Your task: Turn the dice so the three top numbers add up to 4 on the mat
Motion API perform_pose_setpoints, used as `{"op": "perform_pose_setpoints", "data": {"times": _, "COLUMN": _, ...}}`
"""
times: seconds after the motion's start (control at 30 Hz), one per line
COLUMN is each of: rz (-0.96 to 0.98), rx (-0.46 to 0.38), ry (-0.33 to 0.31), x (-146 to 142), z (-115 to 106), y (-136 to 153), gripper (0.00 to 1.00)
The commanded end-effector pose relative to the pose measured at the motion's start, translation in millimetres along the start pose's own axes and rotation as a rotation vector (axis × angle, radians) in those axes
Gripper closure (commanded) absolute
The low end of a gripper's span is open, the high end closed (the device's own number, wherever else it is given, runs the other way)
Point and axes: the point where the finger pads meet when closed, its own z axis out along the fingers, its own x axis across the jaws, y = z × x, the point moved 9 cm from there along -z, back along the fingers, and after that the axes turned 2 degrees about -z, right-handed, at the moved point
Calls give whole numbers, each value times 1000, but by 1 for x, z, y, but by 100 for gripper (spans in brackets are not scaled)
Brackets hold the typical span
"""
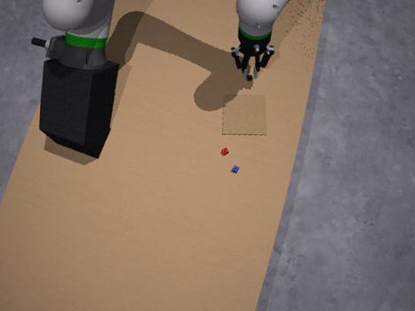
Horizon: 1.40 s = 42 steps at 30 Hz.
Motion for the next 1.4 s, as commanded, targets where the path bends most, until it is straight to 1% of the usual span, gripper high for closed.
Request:
{"op": "perform_pose_setpoints", "data": {"times": 0.0, "rz": 0, "rx": 0, "ry": 0, "x": 0, "z": 0, "y": 0, "gripper": 81}}
{"op": "perform_pose_setpoints", "data": {"times": 0.37, "rz": 0, "rx": 0, "ry": 0, "x": 0, "z": 2, "y": 0, "gripper": 81}}
{"op": "perform_pose_setpoints", "data": {"times": 1.0, "rz": 0, "rx": 0, "ry": 0, "x": 0, "z": 20, "y": 0, "gripper": 81}}
{"op": "perform_pose_setpoints", "data": {"times": 1.37, "rz": 0, "rx": 0, "ry": 0, "x": 0, "z": 22, "y": 0, "gripper": 81}}
